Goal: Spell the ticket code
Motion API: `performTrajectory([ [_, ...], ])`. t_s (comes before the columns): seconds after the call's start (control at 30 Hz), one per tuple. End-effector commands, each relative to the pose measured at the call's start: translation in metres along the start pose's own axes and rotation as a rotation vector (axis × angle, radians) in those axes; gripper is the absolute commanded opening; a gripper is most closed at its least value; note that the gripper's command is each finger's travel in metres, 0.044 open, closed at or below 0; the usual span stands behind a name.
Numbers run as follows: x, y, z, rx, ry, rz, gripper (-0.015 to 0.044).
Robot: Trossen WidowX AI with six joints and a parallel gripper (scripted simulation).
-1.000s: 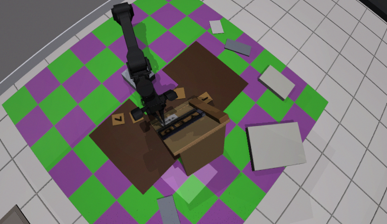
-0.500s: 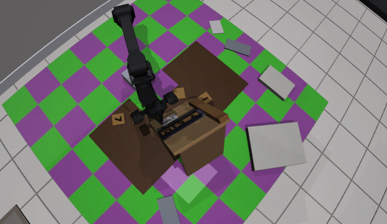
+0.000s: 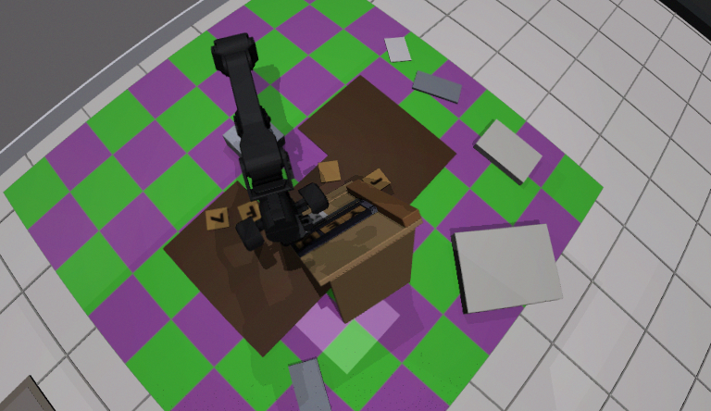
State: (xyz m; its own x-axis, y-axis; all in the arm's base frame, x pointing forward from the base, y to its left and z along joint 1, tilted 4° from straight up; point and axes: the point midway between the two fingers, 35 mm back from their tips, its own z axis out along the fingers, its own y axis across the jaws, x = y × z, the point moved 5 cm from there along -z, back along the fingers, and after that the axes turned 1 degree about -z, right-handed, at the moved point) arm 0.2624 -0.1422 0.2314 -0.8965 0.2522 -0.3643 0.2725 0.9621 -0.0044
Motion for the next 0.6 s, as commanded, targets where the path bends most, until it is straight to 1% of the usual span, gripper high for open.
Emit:
performTrajectory([
  [0.0, -0.0114, -0.0068, -0.0029, 0.0, 0.099, -0.01, 0.0],
  [0.57, -0.0117, -0.0046, 0.0041, 0.0, 0.099, -0.01, 0.0],
])
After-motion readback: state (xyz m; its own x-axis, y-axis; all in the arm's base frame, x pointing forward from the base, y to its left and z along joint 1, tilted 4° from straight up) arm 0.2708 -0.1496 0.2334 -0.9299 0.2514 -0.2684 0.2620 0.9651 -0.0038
